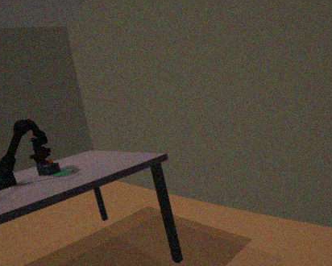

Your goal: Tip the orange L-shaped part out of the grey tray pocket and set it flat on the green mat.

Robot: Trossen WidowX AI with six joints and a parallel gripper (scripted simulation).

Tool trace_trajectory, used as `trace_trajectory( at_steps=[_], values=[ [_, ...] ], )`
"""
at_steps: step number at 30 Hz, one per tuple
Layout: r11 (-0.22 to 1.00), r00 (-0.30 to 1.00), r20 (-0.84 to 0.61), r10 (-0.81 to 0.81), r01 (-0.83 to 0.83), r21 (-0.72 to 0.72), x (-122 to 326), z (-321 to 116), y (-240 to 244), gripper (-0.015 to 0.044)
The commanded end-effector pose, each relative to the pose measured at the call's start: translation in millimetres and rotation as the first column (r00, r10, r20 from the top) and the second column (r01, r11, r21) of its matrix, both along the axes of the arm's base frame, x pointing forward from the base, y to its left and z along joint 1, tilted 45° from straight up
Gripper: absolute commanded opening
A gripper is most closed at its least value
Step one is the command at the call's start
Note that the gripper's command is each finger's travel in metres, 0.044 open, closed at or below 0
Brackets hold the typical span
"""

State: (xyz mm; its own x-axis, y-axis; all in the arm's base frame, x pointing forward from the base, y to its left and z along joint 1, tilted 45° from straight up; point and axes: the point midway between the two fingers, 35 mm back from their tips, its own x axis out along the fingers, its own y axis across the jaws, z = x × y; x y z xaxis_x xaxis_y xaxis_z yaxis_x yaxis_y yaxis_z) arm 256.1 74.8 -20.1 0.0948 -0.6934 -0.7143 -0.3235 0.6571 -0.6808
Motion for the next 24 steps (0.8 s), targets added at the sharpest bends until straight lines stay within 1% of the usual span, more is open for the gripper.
trace_trajectory(
  at_steps=[1, 7, 24],
  values=[
    [1.0, 1.0, 0.005, 0.0, 0.0, 0.007, 2, 15, 17, 0.018],
    [1.0, 1.0, 0.003, -0.001, 0.0, 0.007, -5, 72, 59, 0.018],
    [1.0, 1.0, 0.001, 0.002, -0.002, 0.002, -5, 72, 58, 0.018]
  ],
)
